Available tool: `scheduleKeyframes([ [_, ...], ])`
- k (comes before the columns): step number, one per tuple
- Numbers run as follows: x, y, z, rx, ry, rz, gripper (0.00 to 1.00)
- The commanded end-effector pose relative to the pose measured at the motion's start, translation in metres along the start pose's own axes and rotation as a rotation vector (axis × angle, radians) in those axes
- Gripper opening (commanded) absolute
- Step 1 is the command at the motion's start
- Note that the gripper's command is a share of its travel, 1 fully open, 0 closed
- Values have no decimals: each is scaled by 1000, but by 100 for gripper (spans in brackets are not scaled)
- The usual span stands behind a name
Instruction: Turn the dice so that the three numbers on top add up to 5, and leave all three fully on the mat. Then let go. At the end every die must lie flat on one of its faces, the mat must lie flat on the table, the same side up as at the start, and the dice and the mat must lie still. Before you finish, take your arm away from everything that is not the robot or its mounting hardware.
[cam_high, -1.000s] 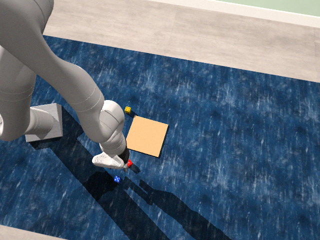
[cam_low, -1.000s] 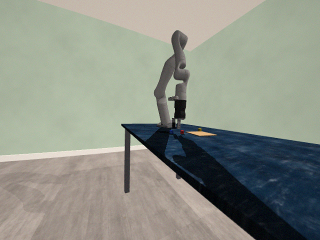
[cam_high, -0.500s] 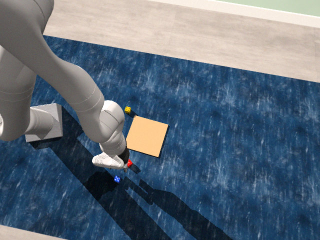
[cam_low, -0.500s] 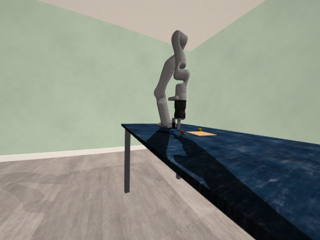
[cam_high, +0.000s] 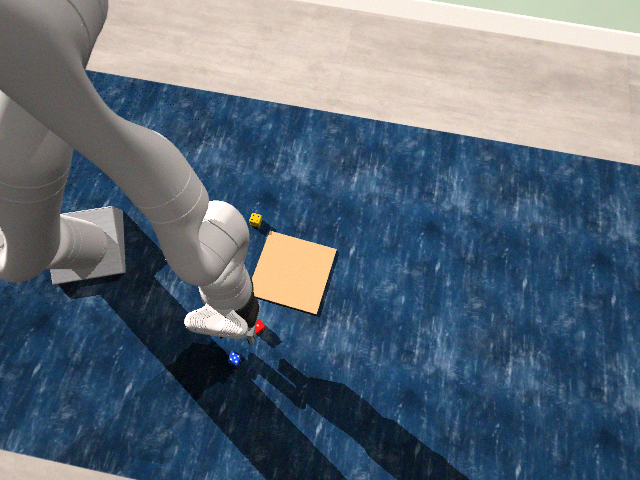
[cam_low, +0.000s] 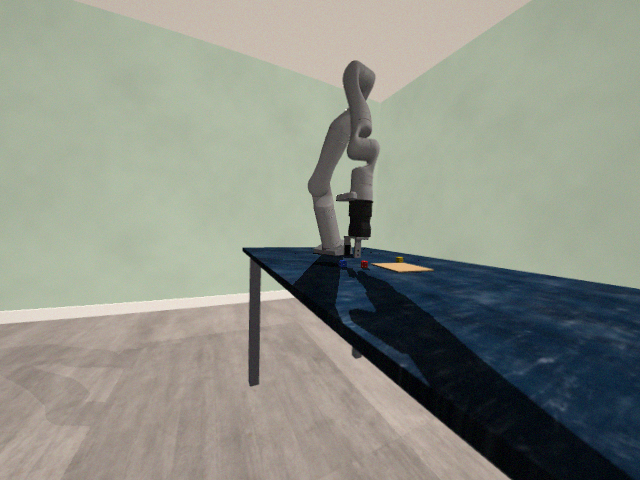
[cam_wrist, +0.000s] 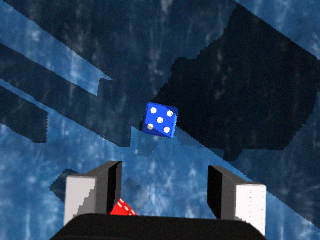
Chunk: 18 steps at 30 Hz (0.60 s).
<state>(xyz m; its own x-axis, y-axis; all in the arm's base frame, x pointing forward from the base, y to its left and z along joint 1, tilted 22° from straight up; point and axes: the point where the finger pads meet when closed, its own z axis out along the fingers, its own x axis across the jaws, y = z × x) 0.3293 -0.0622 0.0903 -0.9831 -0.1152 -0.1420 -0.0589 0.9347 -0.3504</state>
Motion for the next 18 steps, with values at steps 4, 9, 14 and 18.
scheduleKeyframes([
  [4,0,0,0,0,-1,0,100],
  [9,-3,7,0,0,-1,0,100],
  [14,-11,27,0,0,-1,0,100],
  [18,-15,37,0,0,-1,0,100],
])
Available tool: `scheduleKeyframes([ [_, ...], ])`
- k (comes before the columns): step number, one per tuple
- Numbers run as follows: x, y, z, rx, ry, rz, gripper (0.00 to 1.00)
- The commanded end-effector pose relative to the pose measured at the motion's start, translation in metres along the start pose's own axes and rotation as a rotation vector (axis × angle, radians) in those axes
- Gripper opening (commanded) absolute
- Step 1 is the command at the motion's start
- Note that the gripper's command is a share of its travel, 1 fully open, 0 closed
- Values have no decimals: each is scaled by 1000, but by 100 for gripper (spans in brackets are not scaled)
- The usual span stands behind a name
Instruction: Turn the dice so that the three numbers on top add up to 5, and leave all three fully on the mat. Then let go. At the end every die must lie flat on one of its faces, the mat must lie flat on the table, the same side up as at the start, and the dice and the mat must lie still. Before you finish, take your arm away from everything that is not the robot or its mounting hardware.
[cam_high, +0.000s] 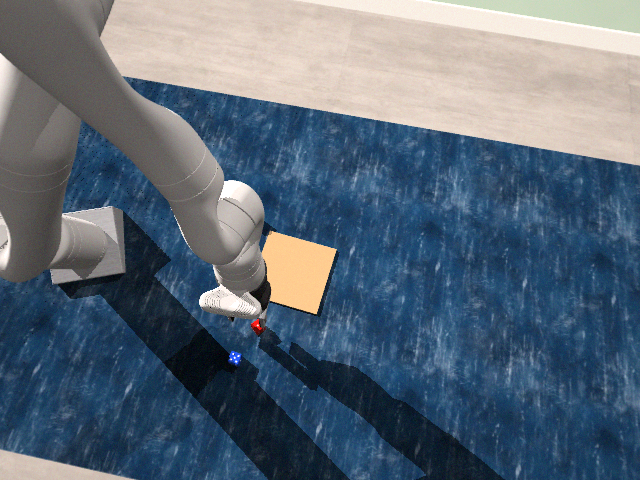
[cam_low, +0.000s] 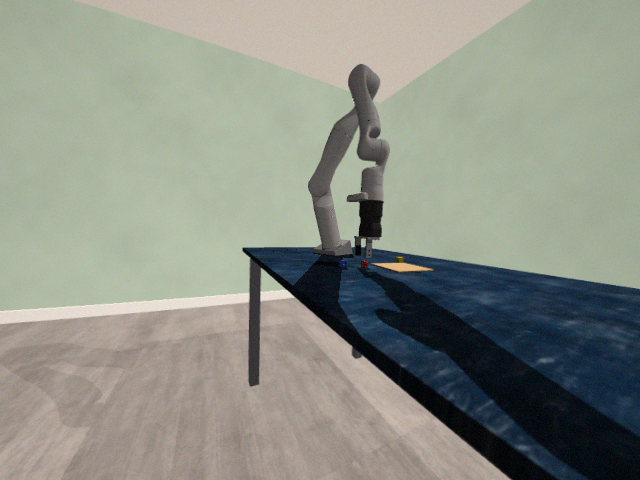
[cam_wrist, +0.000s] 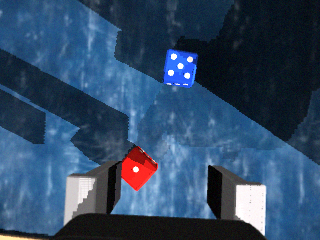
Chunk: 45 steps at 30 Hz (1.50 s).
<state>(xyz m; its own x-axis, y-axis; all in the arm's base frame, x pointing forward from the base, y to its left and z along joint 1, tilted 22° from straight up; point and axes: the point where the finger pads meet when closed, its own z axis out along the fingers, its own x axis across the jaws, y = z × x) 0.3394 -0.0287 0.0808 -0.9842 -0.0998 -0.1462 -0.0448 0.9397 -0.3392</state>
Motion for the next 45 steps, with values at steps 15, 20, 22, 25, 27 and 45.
scheduleKeyframes([
  [15,-13,32,1,9,-2,-16,100],
  [20,-13,32,1,9,-2,-16,100],
  [22,-13,32,1,9,-2,-16,100],
  [25,-13,32,1,9,-2,-16,100],
  [27,-13,32,1,9,-2,-16,100],
  [45,-13,32,1,9,-2,-16,100],
])
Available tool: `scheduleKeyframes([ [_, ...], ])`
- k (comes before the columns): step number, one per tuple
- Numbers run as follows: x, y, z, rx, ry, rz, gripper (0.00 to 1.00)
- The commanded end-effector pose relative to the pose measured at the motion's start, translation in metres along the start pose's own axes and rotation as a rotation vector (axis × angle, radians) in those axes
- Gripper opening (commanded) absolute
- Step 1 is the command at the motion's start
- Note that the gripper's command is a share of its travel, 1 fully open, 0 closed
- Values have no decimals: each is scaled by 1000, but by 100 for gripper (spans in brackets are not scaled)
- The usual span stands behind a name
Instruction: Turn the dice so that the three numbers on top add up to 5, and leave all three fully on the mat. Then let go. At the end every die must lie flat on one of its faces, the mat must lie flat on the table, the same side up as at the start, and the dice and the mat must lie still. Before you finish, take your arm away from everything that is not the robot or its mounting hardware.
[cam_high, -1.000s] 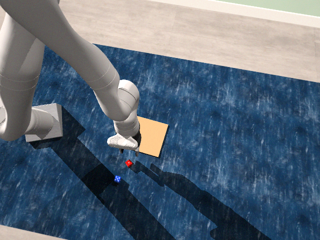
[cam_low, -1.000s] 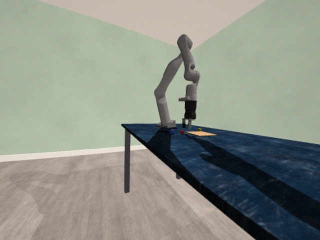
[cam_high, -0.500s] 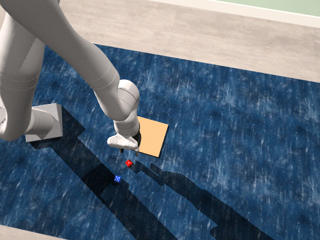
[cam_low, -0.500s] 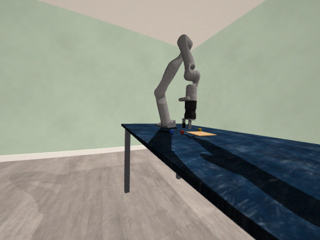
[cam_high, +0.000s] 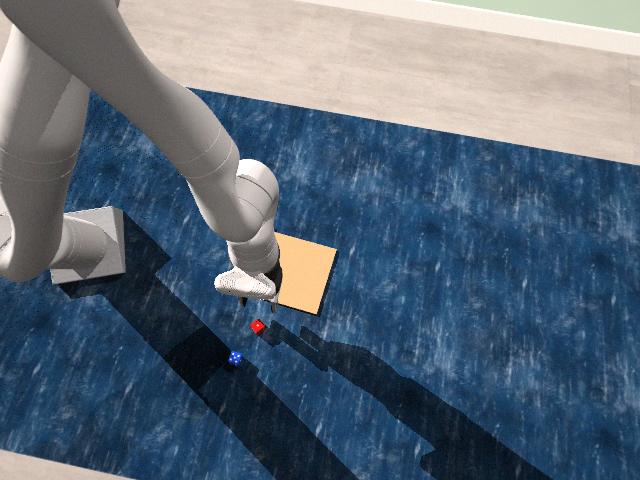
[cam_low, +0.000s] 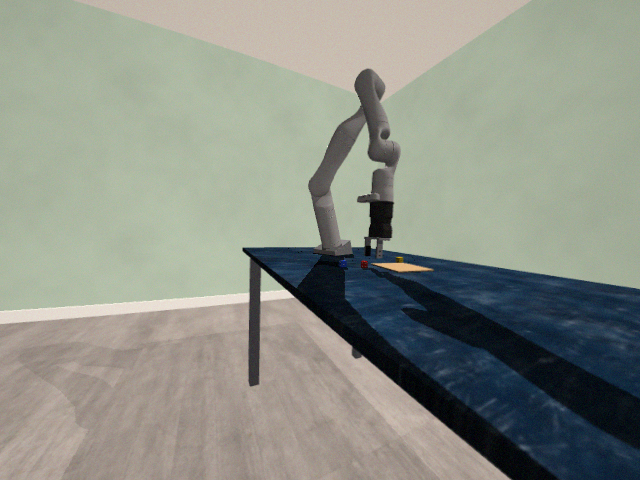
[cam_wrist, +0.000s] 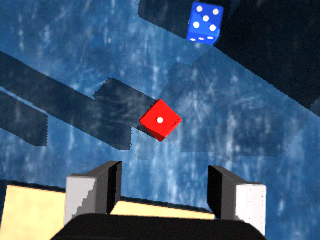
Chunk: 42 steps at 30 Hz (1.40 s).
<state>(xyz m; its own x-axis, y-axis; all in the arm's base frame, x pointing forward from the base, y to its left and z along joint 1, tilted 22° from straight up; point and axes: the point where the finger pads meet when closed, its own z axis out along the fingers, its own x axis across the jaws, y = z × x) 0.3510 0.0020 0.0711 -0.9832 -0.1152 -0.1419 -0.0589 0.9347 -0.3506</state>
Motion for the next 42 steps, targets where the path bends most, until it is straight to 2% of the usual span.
scheduleKeyframes([
  [1,0,0,0,-1,-1,0,100],
  [12,1,6,0,-1,-1,0,100],
  [16,5,21,0,-1,-1,0,100],
  [21,14,53,0,-1,-1,0,100],
  [23,14,53,0,-1,-1,0,100],
  [37,46,170,0,-1,-1,0,100],
  [42,51,189,0,-1,-1,0,100],
])
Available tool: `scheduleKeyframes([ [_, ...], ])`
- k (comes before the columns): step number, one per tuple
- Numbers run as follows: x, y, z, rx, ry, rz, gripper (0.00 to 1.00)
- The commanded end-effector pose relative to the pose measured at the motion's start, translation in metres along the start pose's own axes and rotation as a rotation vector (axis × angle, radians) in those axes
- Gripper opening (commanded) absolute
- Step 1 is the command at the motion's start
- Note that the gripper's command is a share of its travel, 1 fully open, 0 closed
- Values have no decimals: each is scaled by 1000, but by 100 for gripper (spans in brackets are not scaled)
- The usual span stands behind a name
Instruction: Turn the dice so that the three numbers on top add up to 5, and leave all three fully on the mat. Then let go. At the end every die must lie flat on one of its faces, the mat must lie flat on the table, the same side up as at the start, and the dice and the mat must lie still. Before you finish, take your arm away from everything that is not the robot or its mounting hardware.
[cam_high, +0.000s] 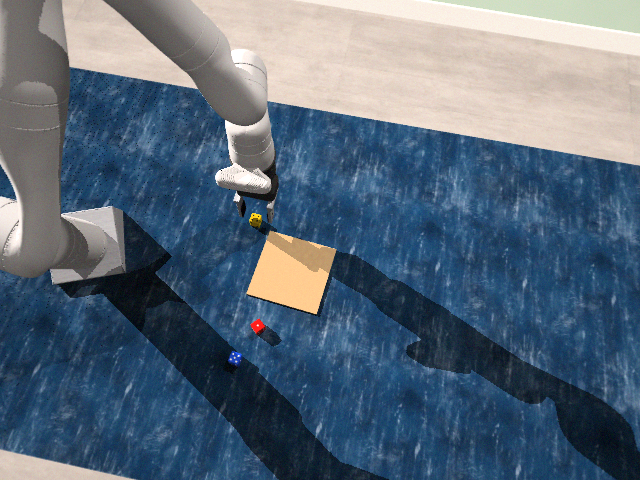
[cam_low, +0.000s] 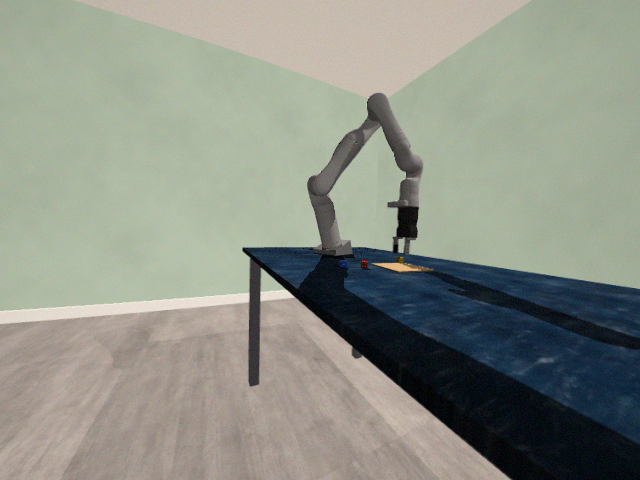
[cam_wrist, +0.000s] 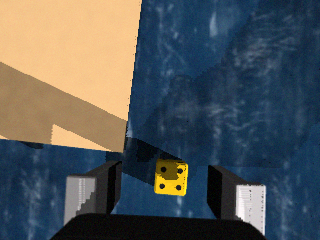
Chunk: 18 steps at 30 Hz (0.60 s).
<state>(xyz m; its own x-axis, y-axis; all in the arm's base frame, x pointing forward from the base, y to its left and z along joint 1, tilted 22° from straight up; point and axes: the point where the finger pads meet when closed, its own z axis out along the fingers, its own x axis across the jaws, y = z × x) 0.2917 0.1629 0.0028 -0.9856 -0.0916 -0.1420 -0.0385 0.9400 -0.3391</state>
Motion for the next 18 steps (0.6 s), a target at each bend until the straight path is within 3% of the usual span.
scheduleKeyframes([
  [1,3,16,1,8,-9,-22,100],
  [7,9,34,1,8,-9,-22,100],
  [18,9,36,1,8,-9,-22,100],
])
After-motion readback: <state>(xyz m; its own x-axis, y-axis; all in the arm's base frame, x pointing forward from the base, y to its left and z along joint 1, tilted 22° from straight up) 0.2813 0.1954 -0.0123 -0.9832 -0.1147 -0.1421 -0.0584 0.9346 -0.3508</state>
